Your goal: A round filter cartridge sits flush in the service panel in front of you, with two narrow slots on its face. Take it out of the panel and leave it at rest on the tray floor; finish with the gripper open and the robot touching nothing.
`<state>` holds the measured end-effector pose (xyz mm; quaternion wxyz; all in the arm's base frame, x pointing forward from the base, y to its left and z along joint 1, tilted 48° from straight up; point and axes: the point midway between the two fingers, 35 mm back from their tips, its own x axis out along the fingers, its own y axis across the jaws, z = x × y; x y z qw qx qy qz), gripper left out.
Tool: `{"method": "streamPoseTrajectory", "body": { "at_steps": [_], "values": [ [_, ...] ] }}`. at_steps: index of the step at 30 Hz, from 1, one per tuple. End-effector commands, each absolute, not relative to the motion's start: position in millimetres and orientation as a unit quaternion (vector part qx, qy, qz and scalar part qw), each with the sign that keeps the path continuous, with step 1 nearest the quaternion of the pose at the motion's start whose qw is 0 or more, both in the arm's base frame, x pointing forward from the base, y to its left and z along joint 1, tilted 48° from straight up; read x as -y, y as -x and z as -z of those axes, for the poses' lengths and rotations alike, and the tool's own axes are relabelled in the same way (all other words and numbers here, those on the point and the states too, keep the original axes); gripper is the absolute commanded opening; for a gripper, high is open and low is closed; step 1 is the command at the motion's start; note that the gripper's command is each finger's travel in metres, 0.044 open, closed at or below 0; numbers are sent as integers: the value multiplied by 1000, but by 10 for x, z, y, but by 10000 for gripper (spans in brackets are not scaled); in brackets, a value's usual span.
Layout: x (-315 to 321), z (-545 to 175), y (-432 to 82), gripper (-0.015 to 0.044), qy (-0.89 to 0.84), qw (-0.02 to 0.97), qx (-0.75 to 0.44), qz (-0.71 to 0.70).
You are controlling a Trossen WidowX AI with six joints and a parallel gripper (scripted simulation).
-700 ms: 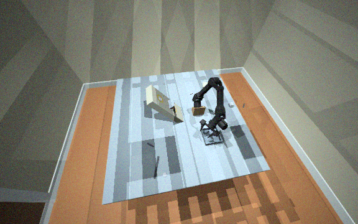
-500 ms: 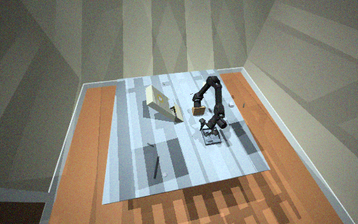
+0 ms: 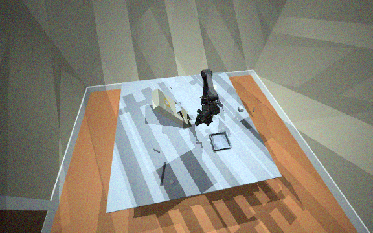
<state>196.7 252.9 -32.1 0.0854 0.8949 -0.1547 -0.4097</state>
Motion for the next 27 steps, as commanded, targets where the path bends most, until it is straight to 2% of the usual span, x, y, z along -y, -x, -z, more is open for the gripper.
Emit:
{"method": "streamPoseTrajectory", "body": {
  "at_steps": [1, 13, 27],
  "values": [
    [-2340, -228, -2413, 95, -914, -19, 213, 346],
    [-1321, -1578, -3092, 95, -893, -244, 352, 140],
    [-1254, -1646, -3105, 95, -889, -254, 358, 128]
  ]
}}
